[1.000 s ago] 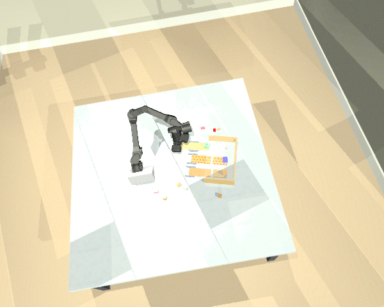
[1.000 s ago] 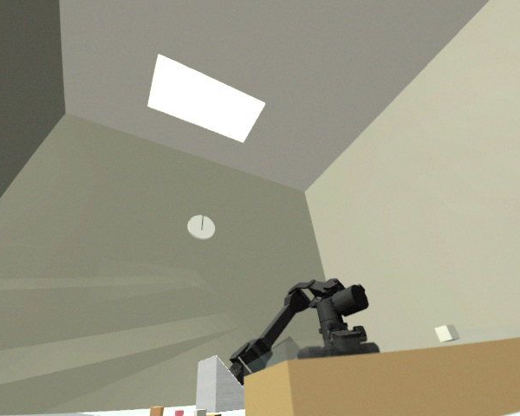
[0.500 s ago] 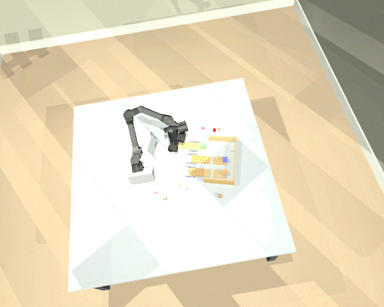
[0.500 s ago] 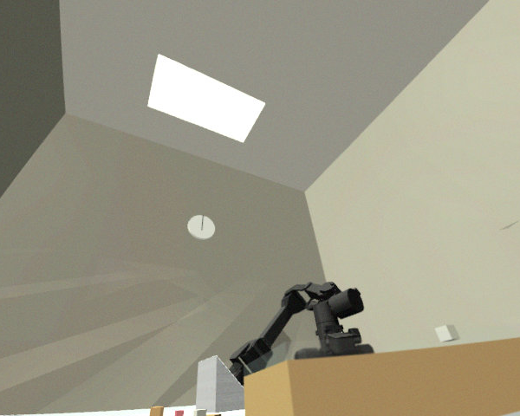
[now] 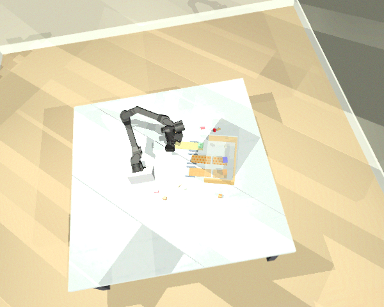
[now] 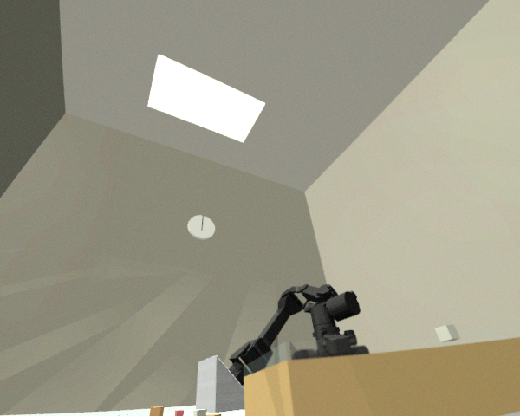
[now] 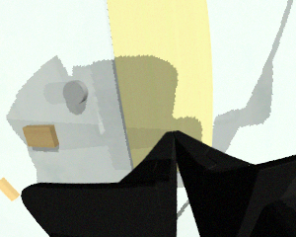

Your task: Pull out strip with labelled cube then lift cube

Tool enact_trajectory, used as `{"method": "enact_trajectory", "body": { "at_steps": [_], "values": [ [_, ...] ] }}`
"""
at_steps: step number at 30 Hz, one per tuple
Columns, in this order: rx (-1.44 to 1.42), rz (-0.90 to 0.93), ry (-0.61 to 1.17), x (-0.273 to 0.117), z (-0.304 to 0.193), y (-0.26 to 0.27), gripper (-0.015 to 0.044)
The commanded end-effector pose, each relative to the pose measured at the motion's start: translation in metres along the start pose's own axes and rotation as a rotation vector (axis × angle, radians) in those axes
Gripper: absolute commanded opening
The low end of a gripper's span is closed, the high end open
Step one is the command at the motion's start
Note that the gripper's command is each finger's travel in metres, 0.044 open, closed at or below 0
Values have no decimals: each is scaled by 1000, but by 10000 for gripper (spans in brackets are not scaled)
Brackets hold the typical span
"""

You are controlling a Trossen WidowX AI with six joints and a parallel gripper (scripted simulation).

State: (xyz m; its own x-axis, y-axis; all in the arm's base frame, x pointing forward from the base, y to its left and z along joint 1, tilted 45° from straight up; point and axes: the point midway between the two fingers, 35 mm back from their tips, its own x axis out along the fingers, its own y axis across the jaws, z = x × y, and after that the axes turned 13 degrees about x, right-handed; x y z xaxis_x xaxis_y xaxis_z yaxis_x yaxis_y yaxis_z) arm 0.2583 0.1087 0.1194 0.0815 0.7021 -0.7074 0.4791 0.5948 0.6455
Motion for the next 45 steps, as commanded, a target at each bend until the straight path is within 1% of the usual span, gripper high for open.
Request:
{"method": "enact_trajectory", "body": {
  "at_steps": [1,4,7,12,24,45],
  "values": [
    [0,-4,4,-9,1,0,0],
    [3,-9,20,-38,2,0,0],
    [3,-9,21,-41,2,0,0],
    [165,-11,19,-43,26,8,131],
    [167,-10,18,-48,69,20,440],
    [164,-10,14,-56,148,39,440]
  ]
}}
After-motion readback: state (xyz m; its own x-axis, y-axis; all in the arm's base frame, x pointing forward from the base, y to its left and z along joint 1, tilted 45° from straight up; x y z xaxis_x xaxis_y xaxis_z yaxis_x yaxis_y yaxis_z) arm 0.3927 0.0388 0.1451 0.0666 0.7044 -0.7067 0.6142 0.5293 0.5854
